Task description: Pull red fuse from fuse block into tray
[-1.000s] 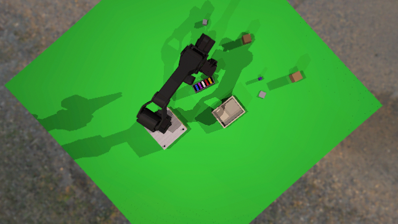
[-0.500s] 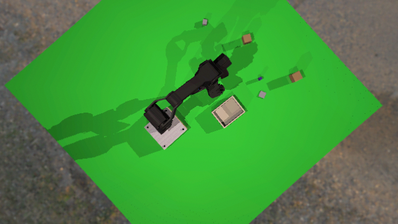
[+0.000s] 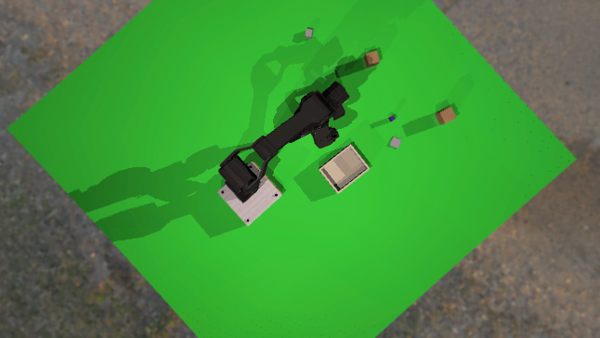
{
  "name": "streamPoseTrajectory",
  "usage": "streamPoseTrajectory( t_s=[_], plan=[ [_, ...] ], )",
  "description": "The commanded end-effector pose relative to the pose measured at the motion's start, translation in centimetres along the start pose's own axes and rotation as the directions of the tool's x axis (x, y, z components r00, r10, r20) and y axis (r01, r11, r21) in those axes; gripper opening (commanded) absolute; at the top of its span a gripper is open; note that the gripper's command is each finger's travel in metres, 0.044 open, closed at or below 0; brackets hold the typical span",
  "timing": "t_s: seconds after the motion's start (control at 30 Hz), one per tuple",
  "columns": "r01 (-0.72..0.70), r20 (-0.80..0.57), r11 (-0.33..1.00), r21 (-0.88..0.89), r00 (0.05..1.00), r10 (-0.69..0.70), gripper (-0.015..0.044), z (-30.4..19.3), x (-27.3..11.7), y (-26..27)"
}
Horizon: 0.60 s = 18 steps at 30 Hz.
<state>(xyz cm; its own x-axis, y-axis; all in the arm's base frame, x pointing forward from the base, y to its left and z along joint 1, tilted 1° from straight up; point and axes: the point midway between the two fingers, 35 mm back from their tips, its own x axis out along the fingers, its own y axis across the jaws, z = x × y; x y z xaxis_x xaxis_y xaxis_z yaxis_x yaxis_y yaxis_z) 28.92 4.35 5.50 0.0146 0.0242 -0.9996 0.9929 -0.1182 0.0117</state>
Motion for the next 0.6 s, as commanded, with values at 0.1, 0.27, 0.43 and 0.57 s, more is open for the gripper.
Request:
streamPoseTrajectory(
  t_s=[0.1,0.27,0.43,0.57],
  plan=[
    [0.004,0.007,1.0,0.006,1.0,-0.004,0.0065,0.2,0.8,-0.1],
    [0.004,0.007,1.0,0.006,1.0,-0.004,0.0065,0.2,1.3,0.0],
    [0.004,0.007,1.0,0.006,1.0,-0.004,0.0065,0.2,1.8,0.0],
    [0.004,0.007,1.0,0.006,1.0,-0.004,0.0065,0.2,2.0,0.0]
  ],
)
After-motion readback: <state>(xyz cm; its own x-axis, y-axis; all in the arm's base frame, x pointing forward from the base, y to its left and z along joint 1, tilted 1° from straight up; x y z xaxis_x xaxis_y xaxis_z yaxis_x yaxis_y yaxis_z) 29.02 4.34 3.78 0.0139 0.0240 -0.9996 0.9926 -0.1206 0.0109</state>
